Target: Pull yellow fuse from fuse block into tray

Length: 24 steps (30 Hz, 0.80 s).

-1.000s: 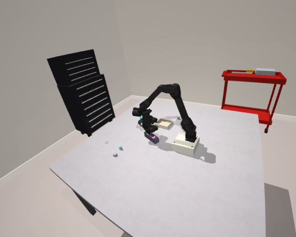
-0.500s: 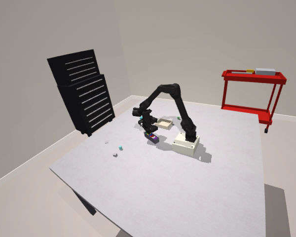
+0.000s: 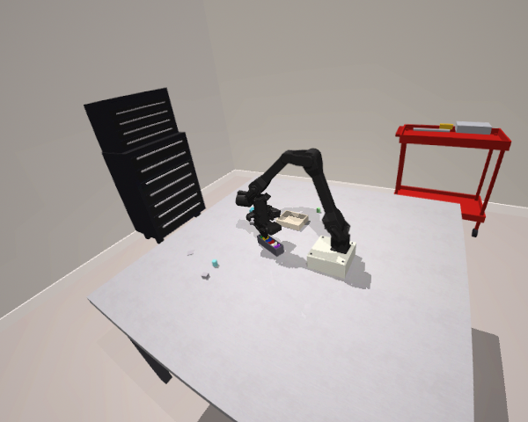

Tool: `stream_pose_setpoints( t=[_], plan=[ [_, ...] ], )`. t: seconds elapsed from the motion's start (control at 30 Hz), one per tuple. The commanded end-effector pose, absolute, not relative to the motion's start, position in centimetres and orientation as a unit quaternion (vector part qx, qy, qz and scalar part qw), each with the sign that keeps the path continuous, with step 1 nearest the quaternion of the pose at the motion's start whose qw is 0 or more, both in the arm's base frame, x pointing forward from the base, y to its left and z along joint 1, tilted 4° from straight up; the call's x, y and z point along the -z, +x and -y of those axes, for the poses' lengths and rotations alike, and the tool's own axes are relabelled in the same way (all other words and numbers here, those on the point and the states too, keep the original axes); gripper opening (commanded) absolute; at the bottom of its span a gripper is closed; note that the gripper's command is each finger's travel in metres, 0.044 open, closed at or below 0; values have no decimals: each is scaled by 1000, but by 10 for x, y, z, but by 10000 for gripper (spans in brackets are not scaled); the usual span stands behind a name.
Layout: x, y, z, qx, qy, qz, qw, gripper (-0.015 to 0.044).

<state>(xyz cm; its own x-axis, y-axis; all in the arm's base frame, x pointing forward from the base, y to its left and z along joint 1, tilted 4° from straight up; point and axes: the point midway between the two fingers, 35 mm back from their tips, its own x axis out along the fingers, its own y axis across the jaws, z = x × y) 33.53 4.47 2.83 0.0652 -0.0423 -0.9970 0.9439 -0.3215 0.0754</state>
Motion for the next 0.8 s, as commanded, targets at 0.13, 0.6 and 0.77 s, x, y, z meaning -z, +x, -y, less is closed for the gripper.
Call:
stream_pose_setpoints(
  t=[0.13, 0.6, 0.77],
  plan=[
    [-33, 335, -45, 565, 584, -385, 437, 0],
    [-39, 335, -45, 566, 584, -385, 437, 0],
    [-42, 335, -45, 566, 584, -384, 437, 0]
  ],
)
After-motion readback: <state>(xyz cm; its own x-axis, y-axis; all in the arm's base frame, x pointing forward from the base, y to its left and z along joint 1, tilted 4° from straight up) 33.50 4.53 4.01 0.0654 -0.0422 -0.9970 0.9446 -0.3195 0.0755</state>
